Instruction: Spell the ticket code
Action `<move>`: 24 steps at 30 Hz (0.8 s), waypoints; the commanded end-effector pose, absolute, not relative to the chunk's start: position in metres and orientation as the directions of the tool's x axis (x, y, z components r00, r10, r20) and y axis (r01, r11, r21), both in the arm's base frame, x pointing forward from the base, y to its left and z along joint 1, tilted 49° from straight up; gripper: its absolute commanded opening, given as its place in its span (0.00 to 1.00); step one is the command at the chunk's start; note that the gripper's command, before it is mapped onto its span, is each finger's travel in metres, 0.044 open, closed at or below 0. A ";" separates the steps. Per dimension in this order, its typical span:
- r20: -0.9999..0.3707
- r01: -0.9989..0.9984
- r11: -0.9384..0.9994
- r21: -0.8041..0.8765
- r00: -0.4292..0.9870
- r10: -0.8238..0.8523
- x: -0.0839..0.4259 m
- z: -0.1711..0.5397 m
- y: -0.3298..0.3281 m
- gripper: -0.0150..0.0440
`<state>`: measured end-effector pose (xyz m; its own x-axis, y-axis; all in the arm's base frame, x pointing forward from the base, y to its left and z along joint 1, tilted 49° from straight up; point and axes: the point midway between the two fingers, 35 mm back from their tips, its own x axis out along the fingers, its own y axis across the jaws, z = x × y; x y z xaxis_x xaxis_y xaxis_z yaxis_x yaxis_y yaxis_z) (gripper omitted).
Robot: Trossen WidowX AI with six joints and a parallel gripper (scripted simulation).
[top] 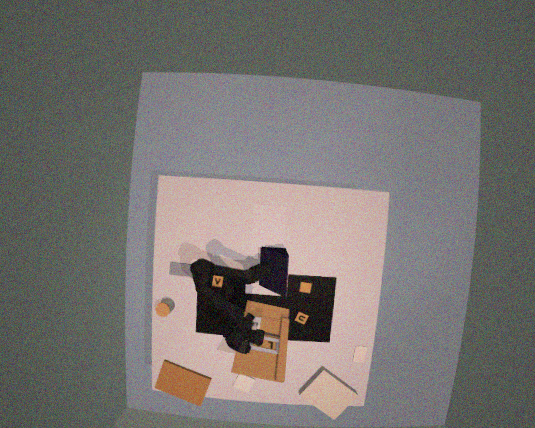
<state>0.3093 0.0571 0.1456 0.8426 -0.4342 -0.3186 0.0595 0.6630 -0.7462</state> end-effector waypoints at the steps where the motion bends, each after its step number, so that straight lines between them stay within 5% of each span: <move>1: -0.316 0.065 0.664 -0.745 0.842 -0.437 0.309 0.145 0.058 0.25; 24: -0.316 0.065 0.664 -0.745 0.842 -0.437 0.310 0.135 0.067 0.25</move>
